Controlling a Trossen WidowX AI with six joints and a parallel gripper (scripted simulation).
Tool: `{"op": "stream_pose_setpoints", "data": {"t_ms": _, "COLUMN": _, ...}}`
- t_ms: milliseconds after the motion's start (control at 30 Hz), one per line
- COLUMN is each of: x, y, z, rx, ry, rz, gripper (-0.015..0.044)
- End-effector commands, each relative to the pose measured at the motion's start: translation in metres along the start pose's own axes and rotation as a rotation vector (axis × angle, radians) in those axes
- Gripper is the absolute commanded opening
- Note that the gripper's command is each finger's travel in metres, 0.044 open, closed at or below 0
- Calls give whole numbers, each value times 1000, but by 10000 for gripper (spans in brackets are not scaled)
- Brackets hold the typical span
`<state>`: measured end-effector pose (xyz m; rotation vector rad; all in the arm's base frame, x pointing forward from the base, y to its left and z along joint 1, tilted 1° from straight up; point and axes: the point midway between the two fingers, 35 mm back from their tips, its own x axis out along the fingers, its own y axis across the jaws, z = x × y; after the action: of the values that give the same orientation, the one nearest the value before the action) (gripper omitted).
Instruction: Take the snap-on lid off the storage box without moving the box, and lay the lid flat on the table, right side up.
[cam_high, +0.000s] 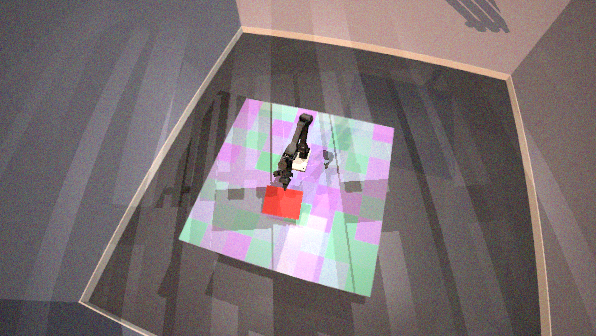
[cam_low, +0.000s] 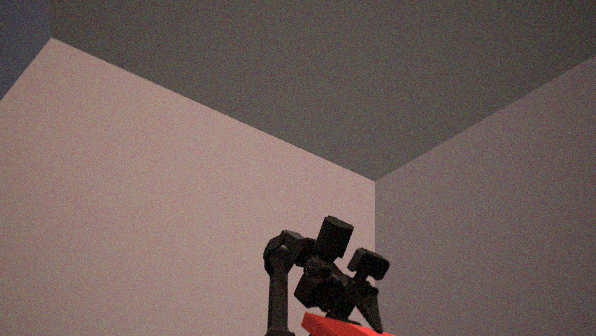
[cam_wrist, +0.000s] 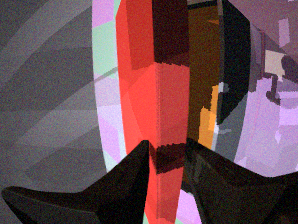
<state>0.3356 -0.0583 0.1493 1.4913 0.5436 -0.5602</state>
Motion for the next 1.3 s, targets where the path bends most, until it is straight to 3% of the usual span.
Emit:
{"op": "stream_pose_setpoints", "data": {"t_ms": 0, "x": -2, "y": 9, "z": 1, "rx": 1, "ry": -5, "rz": 9, "gripper": 0}}
{"op": "stream_pose_setpoints", "data": {"t_ms": 1267, "x": -9, "y": 69, "z": 1, "rx": 1, "ry": -5, "rz": 12, "gripper": 0}}
